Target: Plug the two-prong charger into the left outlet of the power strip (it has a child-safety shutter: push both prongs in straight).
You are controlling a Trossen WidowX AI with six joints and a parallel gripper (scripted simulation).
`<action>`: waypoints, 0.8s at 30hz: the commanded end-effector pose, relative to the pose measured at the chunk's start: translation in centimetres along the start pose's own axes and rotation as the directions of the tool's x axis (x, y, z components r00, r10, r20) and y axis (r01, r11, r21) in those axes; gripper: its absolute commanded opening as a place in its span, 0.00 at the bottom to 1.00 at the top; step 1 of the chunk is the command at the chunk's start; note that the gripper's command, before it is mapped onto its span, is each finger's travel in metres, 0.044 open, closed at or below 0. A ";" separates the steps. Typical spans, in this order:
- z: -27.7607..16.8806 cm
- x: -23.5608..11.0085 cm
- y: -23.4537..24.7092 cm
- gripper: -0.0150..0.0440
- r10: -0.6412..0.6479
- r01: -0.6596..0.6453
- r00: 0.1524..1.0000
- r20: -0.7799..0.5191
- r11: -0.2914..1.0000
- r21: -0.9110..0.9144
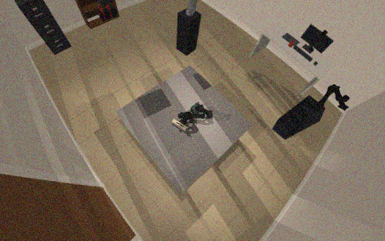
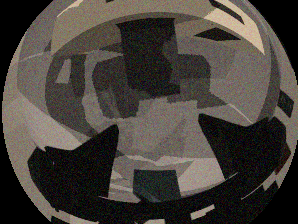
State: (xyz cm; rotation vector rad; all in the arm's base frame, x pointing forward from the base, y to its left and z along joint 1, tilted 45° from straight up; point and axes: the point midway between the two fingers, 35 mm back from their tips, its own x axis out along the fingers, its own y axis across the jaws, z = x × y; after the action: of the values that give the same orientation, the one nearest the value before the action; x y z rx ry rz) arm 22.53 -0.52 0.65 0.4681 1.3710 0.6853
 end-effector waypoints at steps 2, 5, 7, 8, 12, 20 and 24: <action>-0.1 -0.1 0.0 1.00 0.001 -0.001 1.000 0.012 1.000 0.001; 0.6 -2.2 0.0 1.00 0.010 -0.013 0.982 0.190 1.000 0.011; 0.9 -4.2 0.0 1.00 0.011 -0.015 0.939 0.343 1.000 0.010; 1.1 -5.3 0.0 1.00 0.009 -0.013 0.909 0.416 1.000 0.007; 1.1 -7.8 0.1 1.00 0.001 0.004 0.820 0.572 1.000 -0.007; 1.1 -7.8 0.1 1.00 0.001 0.004 0.820 0.572 1.000 -0.007; 1.1 -7.8 0.1 1.00 0.001 0.004 0.820 0.572 1.000 -0.007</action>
State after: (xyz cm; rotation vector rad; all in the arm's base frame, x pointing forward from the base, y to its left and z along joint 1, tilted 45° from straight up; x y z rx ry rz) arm 23.13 -5.72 6.39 0.6176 0.8031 0.4861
